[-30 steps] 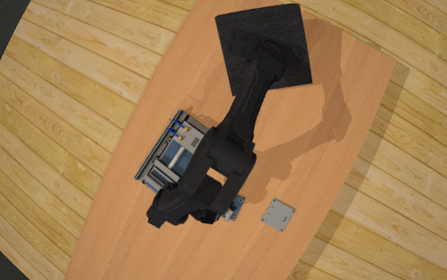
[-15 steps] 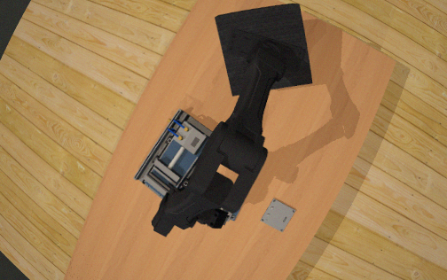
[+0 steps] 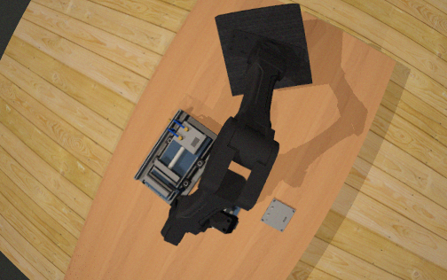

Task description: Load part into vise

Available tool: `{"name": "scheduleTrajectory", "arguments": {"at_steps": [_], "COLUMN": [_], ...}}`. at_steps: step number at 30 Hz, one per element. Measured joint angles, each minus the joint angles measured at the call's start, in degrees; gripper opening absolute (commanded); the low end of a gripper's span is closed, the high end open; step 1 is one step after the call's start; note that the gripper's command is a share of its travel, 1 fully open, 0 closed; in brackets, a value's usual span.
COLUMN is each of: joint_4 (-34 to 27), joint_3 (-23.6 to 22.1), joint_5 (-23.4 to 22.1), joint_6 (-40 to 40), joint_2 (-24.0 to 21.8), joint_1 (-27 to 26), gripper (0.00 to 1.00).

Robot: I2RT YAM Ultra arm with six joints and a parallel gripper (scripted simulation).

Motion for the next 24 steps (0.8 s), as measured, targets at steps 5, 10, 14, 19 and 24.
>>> {"name": "scheduleTrajectory", "arguments": {"at_steps": [5, 10, 14, 19, 24], "joint_4": [0.68, 1.01, 1.03, 1.03, 1.03], "joint_3": [-0.44, -0.63, -0.66, -0.68, -0.68], "joint_5": [3.61, 7.28, 10.21, 12.9, 15.98], "joint_6": [1.66, 3.37, 4.63, 5.77, 6.93], "joint_2": [-1.01, -2.16, -2.95, -3.48, -3.87], "joint_1": [0.79, 2.49, 3.56, 4.09, 5.35], "gripper": [0.0, 0.0, 0.0, 0.0, 0.0]}}
